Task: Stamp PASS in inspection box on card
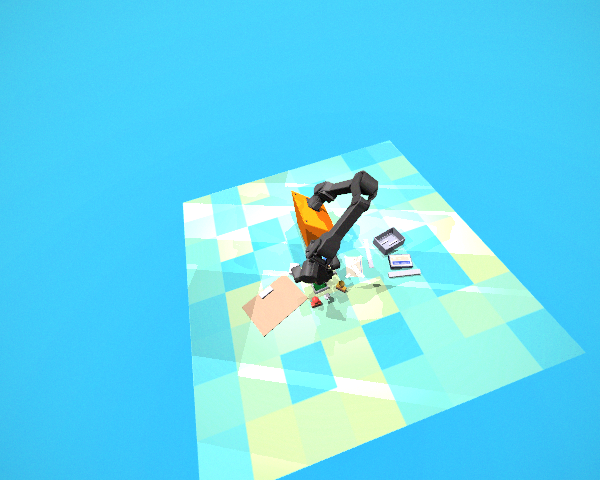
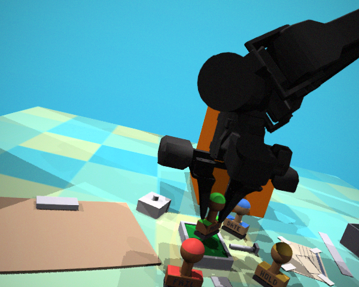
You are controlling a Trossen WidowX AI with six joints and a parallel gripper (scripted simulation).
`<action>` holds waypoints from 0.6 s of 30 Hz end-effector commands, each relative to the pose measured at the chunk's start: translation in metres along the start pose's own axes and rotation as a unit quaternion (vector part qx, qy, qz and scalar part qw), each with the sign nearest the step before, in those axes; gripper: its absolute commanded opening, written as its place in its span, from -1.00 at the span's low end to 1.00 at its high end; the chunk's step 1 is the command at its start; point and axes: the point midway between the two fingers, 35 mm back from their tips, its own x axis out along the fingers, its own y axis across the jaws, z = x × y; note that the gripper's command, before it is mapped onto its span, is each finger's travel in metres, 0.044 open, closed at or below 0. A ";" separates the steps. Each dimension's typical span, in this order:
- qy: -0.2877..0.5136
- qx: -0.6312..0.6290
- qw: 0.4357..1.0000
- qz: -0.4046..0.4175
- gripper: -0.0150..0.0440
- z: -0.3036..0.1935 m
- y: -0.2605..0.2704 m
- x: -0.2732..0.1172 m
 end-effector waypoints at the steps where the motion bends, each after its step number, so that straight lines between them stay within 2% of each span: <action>1: -0.002 -0.006 1.000 -0.003 -0.49 0.002 0.000 -0.007; 18: -0.002 -0.006 1.000 -0.004 -0.49 0.002 0.000 -0.035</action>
